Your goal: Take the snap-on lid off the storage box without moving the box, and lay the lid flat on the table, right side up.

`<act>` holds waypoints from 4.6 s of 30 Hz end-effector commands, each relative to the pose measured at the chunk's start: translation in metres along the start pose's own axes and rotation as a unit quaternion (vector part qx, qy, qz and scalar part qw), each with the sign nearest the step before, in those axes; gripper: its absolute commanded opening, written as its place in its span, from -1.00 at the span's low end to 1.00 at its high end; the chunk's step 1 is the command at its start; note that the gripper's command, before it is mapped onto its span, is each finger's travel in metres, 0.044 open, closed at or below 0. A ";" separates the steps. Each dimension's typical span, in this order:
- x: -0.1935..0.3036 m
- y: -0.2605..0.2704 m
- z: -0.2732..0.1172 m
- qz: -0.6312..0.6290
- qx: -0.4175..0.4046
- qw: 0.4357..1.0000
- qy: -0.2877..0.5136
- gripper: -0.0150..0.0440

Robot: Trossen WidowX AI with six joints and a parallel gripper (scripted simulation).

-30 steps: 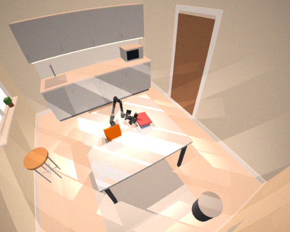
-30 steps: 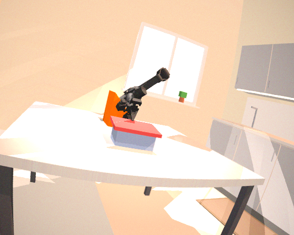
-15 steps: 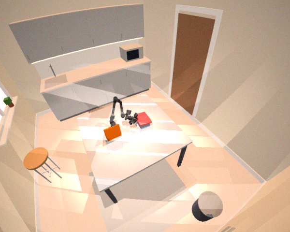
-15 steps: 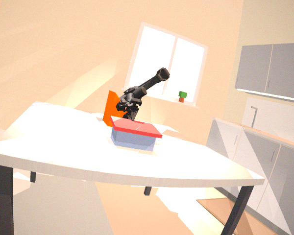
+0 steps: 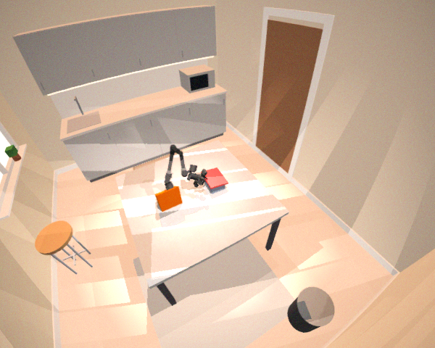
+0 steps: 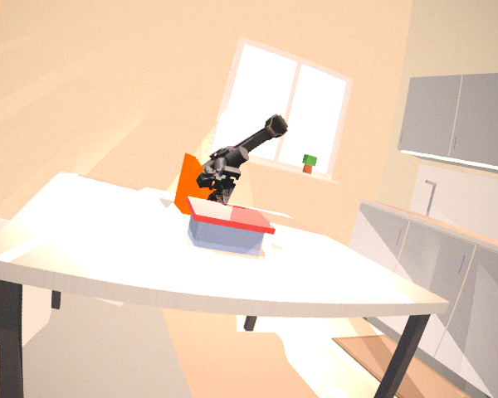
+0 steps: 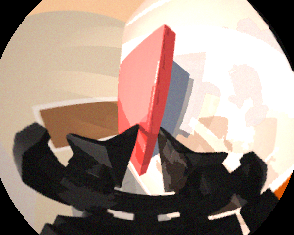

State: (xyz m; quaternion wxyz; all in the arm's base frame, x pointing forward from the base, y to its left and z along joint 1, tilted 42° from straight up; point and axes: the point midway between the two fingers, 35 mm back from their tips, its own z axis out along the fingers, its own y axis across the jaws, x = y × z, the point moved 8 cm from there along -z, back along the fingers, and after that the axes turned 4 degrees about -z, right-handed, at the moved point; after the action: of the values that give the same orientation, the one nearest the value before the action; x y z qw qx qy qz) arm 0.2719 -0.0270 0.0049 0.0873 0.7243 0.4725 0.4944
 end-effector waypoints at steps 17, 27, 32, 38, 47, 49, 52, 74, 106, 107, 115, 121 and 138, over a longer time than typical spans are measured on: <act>0.000 0.001 0.002 0.001 0.001 1.000 -0.001 -0.49; 0.000 0.002 0.003 0.001 0.001 1.000 -0.001 -0.49; 0.000 0.002 0.003 0.001 0.001 1.000 -0.001 -0.49; 0.000 0.002 0.003 0.001 0.001 1.000 -0.001 -0.49; 0.000 0.003 0.004 0.001 0.001 1.000 -0.001 -0.49; 0.000 0.003 0.004 0.001 0.001 1.000 -0.001 -0.49; 0.000 0.003 0.004 0.001 0.001 1.000 -0.001 -0.49; -0.001 0.021 -0.009 0.001 -0.002 1.000 -0.003 -0.49; -0.004 0.063 -0.024 0.000 -0.003 1.000 -0.003 -0.49; -0.004 0.064 -0.024 0.000 -0.003 1.000 -0.003 -0.49; -0.005 0.077 -0.026 -0.001 -0.003 1.000 -0.003 -0.49; -0.005 0.086 -0.027 -0.001 -0.003 1.000 -0.004 -0.49; -0.007 0.112 -0.031 -0.002 -0.003 1.000 -0.004 -0.49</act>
State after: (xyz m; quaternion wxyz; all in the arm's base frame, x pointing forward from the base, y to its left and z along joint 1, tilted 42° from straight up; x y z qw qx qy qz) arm 0.3096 -0.0965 0.0753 0.0806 0.7278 0.4719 0.4911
